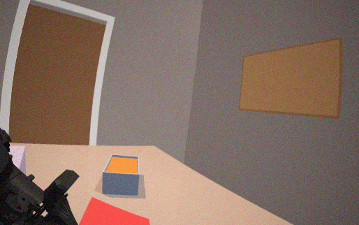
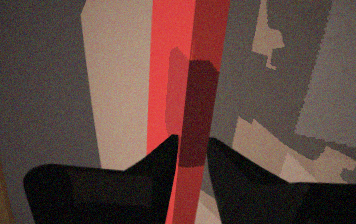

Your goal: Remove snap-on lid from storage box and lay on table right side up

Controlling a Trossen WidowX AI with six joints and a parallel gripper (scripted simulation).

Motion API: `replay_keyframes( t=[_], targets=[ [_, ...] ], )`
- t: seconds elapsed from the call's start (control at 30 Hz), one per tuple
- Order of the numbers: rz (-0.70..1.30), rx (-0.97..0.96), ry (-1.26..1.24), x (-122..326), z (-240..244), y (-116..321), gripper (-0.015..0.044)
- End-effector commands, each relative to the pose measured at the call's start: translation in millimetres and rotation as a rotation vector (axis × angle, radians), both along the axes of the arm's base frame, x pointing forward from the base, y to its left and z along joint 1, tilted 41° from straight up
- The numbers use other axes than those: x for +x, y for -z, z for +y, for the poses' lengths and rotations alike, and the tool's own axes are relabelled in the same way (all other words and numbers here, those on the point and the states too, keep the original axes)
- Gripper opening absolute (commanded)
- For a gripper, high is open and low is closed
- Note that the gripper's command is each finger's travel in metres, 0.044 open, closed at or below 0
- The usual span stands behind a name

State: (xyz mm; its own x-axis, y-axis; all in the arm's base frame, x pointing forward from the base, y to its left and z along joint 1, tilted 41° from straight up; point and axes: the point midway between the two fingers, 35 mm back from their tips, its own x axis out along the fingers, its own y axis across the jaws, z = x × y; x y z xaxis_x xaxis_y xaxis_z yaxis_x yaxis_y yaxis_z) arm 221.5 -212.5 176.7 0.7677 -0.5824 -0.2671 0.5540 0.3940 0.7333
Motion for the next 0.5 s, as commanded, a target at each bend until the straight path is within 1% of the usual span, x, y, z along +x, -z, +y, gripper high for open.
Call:
replay_keyframes(
  t=[0.0,0.4,0.47],
  targets=[
    [0.020,0.018,0.004,-0.9,-2.5,10.9,0.0000],
    [0.020,0.017,0.004,-0.5,-8.8,18.3,0.0000],
    [0.015,0.013,0.003,0.5,-7.1,8.4,0.0053]
  ],
)
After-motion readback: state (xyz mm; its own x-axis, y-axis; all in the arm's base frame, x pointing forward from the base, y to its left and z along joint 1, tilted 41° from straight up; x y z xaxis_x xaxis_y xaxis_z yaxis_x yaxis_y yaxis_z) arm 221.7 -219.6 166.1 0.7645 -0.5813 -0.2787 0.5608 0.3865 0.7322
